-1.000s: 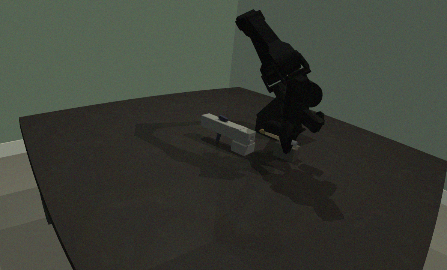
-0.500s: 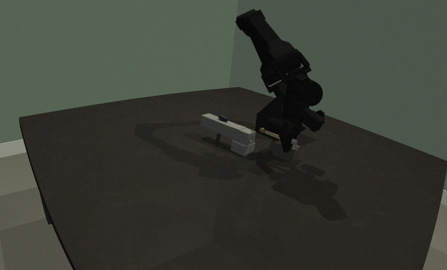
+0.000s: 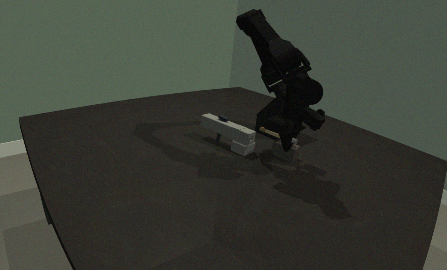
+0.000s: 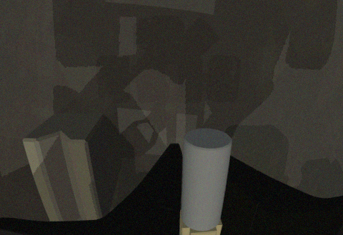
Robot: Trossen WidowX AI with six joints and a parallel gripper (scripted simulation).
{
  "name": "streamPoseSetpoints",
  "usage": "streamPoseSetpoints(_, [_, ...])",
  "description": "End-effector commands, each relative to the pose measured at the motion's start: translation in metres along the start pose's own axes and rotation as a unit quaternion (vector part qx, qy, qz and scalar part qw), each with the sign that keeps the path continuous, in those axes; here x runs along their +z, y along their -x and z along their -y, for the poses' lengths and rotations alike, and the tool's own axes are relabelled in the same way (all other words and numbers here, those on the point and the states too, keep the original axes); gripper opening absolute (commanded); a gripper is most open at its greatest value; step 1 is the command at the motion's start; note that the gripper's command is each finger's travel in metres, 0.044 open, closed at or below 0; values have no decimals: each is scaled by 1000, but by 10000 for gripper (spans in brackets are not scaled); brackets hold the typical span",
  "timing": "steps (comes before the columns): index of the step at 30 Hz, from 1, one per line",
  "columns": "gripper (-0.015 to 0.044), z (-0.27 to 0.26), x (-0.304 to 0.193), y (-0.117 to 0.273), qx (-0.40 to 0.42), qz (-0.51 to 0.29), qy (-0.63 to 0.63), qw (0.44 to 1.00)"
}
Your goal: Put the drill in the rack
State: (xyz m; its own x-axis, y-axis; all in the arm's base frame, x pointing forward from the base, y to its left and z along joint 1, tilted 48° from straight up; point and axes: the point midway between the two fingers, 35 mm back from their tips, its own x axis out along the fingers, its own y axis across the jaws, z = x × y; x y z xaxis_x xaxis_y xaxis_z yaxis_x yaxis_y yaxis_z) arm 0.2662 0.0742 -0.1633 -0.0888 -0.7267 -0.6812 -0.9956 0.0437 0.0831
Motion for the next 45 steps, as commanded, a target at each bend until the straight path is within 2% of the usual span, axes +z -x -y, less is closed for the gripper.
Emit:
streamPoseSetpoints(1, [0, 1, 1, 3, -1, 3, -3, 1000])
streamPoseSetpoints(12, [0, 0, 1, 5, -1, 3, -3, 1000])
streamPoseSetpoints(45, [0, -54, 12, 1, 0, 4, -2, 1000])
